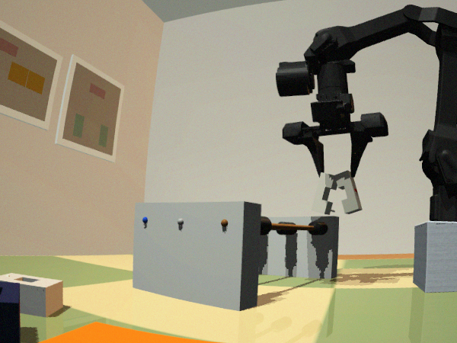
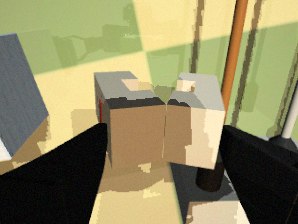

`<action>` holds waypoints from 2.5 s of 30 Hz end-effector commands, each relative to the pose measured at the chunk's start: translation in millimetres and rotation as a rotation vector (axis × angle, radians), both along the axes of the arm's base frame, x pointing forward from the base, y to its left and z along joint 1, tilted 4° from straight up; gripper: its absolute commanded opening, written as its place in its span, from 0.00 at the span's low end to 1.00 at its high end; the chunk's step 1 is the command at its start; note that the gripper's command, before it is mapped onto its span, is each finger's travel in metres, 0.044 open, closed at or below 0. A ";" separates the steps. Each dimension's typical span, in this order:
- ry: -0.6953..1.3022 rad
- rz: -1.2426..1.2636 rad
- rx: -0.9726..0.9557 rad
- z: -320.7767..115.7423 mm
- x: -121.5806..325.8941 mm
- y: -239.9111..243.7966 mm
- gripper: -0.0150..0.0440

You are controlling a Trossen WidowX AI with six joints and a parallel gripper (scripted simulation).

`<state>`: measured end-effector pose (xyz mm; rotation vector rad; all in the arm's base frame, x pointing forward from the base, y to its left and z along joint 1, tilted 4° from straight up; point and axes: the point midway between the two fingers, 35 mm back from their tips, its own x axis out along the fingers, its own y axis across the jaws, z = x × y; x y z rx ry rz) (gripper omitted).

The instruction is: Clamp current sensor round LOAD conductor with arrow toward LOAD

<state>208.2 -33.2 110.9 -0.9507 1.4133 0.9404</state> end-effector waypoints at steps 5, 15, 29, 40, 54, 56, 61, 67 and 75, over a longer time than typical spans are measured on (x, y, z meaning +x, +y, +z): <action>-0.006 -0.125 0.000 7.4 4.9 -0.8 0.25; -0.019 -0.486 -0.014 9.1 19.1 -5.8 0.25; -0.038 -0.992 -0.034 10.0 38.9 -13.4 0.25; -0.052 -1.390 -0.049 9.6 54.5 -19.9 0.25; -0.070 -1.896 -0.067 7.7 74.0 -28.8 0.25; -0.073 -1.968 -0.069 7.3 76.7 -30.1 0.25; -0.079 -2.149 -0.075 6.1 83.6 -33.4 0.25; -0.086 -2.366 -0.082 4.5 91.8 -37.6 0.25; -0.096 -2.655 -0.092 1.8 102.5 -43.3 0.25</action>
